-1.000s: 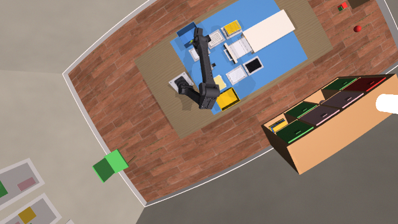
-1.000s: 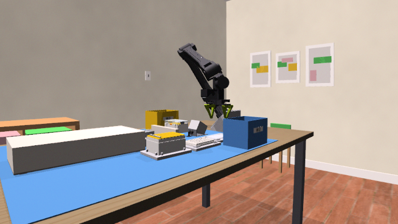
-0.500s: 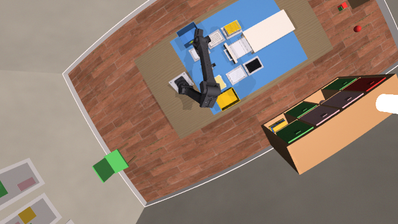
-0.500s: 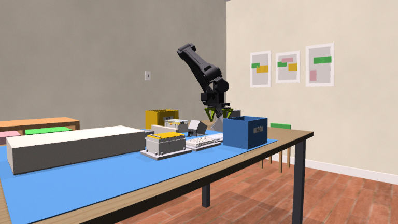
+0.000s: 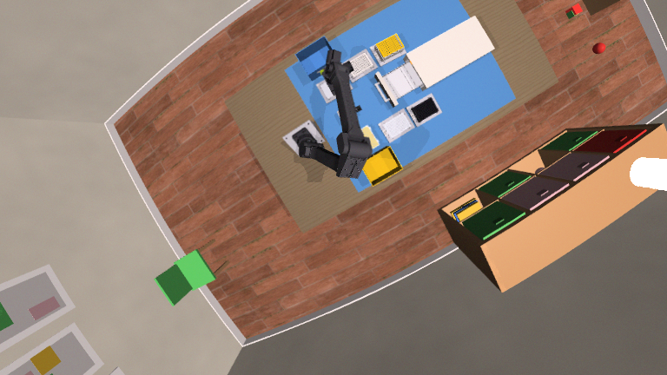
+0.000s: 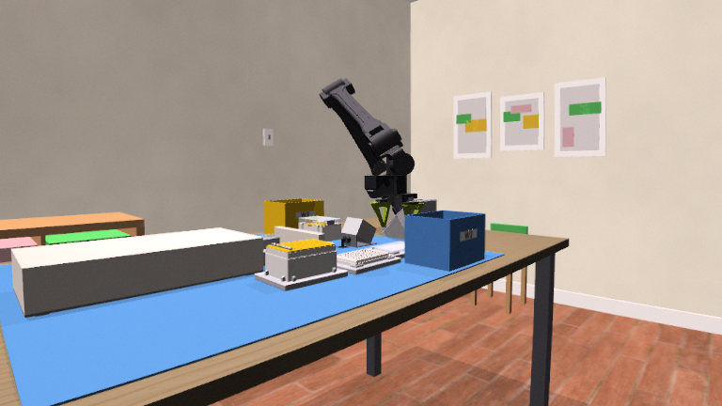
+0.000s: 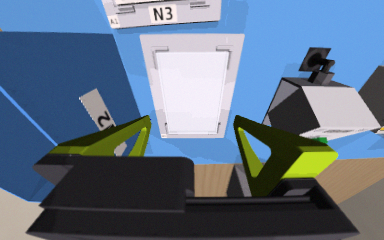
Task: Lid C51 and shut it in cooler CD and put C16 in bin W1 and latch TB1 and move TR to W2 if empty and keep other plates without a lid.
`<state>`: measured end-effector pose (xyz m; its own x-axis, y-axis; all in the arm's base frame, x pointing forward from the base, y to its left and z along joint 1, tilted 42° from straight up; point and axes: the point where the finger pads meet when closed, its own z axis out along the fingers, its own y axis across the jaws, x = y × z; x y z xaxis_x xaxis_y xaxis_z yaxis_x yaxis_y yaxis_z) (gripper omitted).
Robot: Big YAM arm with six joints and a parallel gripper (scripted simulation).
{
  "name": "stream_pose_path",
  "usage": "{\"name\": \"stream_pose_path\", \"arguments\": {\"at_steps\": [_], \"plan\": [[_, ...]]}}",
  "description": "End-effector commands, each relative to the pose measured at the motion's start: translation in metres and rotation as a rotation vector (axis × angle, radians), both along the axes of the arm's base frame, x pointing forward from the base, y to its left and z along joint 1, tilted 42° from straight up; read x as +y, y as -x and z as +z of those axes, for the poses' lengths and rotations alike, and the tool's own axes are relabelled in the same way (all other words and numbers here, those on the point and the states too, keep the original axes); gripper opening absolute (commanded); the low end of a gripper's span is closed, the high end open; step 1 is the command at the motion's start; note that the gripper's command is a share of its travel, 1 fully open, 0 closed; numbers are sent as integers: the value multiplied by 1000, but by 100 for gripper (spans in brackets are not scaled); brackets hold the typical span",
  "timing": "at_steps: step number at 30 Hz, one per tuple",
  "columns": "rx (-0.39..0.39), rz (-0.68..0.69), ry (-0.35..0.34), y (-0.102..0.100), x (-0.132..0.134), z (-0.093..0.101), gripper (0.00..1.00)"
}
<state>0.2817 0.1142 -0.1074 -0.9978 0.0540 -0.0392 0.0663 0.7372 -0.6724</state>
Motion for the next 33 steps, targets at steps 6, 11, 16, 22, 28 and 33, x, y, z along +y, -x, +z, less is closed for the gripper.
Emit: {"name": "stream_pose_path", "arguments": {"at_steps": [6,11,16,22,28,33], "plan": [[3,3,-1,-1,-10,-12,100],[3,3,-1,-1,-15,-17,100],[3,7,-1,-1,-16,-20,100],[4,3,0,-1,-23,-26,100],[4,22,-1,1,-21,-30,100],[-23,10,-17,-10,-14,-24,100]]}}
